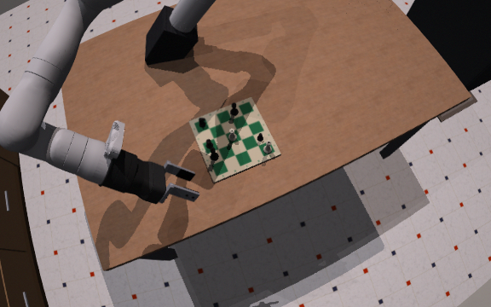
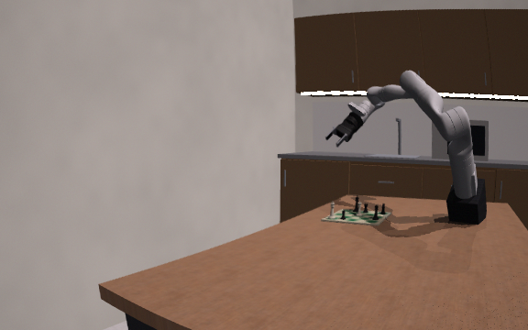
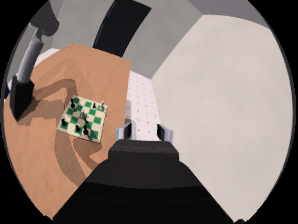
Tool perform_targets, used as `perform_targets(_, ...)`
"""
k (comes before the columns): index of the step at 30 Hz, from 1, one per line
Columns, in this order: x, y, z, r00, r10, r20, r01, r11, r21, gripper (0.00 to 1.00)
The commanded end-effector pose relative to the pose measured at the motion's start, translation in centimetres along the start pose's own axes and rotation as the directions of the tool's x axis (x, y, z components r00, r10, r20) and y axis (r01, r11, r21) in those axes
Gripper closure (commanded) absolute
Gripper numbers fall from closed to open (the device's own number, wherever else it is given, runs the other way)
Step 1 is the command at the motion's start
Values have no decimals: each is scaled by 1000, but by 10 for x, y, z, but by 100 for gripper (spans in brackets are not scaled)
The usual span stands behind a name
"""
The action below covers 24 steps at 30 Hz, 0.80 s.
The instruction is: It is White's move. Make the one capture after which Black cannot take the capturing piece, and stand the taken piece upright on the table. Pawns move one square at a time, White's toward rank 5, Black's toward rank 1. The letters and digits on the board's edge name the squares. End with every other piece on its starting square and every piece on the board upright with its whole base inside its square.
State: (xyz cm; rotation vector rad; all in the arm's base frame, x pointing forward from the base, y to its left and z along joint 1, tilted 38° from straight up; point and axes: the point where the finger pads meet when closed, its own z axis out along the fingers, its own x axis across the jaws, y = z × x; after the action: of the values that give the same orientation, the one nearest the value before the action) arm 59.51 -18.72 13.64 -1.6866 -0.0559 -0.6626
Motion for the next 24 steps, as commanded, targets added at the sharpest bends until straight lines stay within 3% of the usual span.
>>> perform_targets(1, -36, 35, 27, 996, 60, 61, -60, 998, 13, 0)
perform_targets(2, -36, 35, 27, 996, 60, 61, -60, 998, 13, 0)
perform_targets(7, -99, 77, 50, 974, 136, 181, -137, 991, -6, 0)
perform_targets(9, -99, 77, 50, 974, 136, 181, -137, 991, -6, 0)
perform_targets(17, -175, 114, 70, 919, 216, 329, -216, 976, -38, 0)
perform_targets(24, -214, 129, 77, 879, 253, 405, -252, 966, -59, 0)
